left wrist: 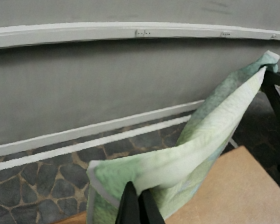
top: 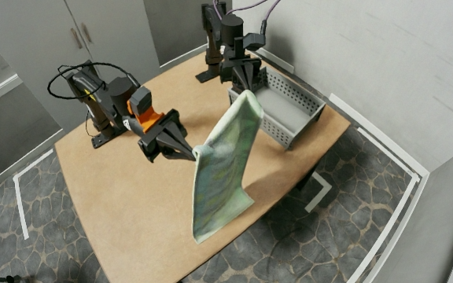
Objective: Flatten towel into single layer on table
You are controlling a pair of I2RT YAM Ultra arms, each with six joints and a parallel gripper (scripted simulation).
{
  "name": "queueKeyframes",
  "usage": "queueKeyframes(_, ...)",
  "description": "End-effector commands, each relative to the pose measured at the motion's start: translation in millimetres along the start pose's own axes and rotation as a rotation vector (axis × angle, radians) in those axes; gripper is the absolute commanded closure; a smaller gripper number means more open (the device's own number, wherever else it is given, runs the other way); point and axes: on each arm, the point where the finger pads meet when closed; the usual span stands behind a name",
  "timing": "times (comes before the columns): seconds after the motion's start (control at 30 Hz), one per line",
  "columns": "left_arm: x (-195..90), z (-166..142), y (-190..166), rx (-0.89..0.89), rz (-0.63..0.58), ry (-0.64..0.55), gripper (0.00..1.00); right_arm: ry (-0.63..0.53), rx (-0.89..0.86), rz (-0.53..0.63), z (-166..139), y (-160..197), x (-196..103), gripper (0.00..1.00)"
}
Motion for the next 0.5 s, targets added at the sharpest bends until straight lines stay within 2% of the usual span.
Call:
queueKeyframes(0.0,-14,10,-5,0.000,0.010,0.056,1.00,0.140,0.000,-0.015,2,-13,-14,1.00)
queueKeyframes(0.03,-14,10,-5,0.000,0.010,0.056,1.00,0.140,0.000,-0.015,2,-13,-14,1.00)
queueKeyframes(0.07,-3,-9,9,-0.001,0.033,0.089,1.00,0.176,0.001,-0.011,-20,-11,-5,1.00)
queueKeyframes(0.1,-3,-9,9,-0.001,0.033,0.089,1.00,0.176,0.001,-0.010,-20,-10,-5,1.00)
queueKeyframes(0.13,-21,-3,-11,0.002,0.004,0.120,1.00,0.212,0.001,-0.006,-9,-11,-25,1.00)
queueKeyframes(0.2,-22,-3,-11,0.002,0.004,0.120,1.00,0.217,0.001,-0.006,-12,-11,-24,1.00)
queueKeyframes(0.23,-29,-17,-18,0.004,-0.003,0.190,1.00,0.290,0.001,0.001,-21,-10,-37,1.00)
queueKeyframes(0.3,-29,-17,-18,0.004,-0.006,0.190,1.00,0.290,0.001,0.003,-21,-10,-37,1.00)
queueKeyframes(0.33,-37,-31,-25,0.008,-0.014,0.258,1.00,0.368,0.001,0.010,-33,-9,-51,1.00)
queueKeyframes(0.4,-37,-31,-25,0.008,-0.015,0.258,1.00,0.368,0.001,0.011,-33,-9,-50,1.00)
queueKeyframes(0.43,-45,-63,-31,0.014,-0.021,0.356,1.00,0.481,0.002,0.023,-66,-6,-66,1.00)
queueKeyframes(0.47,-45,-62,-31,0.013,-0.021,0.354,1.00,0.481,0.003,0.023,-66,-5,-66,1.00)
Point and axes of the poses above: on each arm, the point where the finger pads meet when closed, its own x axis out along the fingers, its own y axis across the jaws, z = x × y, and after that the axes turned 6 degrees about -x, right-handed
